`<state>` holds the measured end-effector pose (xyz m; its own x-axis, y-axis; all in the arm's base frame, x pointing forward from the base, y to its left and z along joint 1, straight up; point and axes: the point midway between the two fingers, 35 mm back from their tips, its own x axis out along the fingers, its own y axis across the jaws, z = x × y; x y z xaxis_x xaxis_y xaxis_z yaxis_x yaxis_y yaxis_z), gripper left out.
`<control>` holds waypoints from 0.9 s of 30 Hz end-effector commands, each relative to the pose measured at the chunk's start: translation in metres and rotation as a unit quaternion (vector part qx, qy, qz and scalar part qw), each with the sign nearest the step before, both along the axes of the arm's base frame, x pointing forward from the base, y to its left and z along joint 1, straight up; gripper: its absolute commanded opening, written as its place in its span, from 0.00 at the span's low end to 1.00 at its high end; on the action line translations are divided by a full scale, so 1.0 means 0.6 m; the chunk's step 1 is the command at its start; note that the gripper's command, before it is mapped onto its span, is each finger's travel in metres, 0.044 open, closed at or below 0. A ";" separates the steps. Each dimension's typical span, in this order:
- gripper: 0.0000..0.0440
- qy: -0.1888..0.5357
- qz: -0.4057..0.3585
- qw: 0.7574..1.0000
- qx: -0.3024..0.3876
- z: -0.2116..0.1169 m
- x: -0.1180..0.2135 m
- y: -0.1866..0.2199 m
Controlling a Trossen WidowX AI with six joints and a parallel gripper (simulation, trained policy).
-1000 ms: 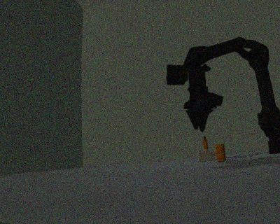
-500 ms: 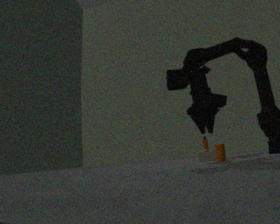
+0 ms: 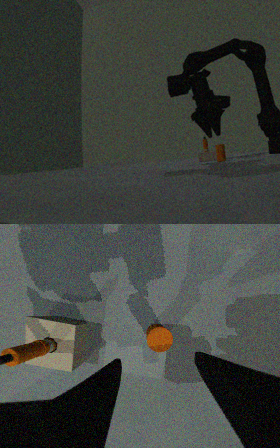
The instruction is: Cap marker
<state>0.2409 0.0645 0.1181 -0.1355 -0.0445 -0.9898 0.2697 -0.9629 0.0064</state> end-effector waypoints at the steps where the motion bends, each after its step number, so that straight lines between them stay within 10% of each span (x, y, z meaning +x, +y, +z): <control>1: 0.72 0.014 -0.005 1.000 0.005 -0.008 -0.009 0.002; 27: 0.62 0.048 -0.009 0.999 0.009 -0.079 -0.028 0.002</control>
